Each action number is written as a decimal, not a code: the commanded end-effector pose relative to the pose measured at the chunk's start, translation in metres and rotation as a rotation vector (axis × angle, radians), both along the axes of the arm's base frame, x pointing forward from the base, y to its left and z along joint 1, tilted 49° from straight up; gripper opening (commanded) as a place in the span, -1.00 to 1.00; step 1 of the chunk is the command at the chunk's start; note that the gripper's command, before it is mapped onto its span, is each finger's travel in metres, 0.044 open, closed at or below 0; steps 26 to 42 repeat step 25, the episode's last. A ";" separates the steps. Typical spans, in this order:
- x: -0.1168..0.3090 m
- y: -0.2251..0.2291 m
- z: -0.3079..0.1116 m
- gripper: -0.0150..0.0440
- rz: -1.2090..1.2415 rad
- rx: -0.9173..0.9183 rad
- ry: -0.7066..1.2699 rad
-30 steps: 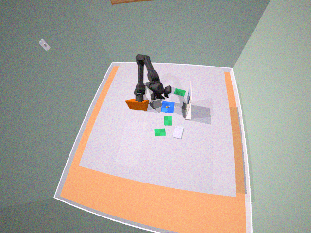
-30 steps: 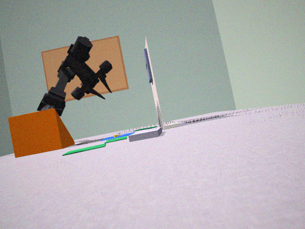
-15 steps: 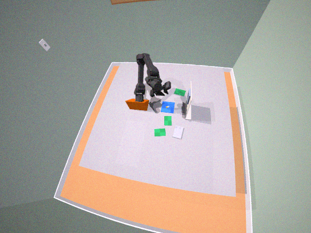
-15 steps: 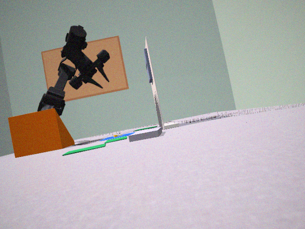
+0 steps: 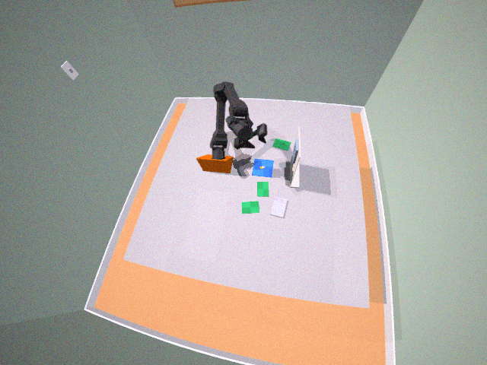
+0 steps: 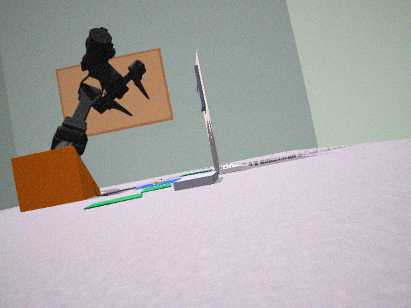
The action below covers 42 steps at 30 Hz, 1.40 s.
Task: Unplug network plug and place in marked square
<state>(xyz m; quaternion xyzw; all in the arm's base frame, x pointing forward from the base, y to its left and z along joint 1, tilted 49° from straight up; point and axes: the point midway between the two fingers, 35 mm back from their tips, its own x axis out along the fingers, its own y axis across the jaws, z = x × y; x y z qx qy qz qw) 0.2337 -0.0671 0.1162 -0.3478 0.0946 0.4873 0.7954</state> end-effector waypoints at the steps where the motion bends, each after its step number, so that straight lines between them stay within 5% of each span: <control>1: 0.000 0.000 -0.001 0.93 0.004 -0.003 0.003; 42: 0.000 0.000 -0.001 1.00 0.004 -0.003 0.003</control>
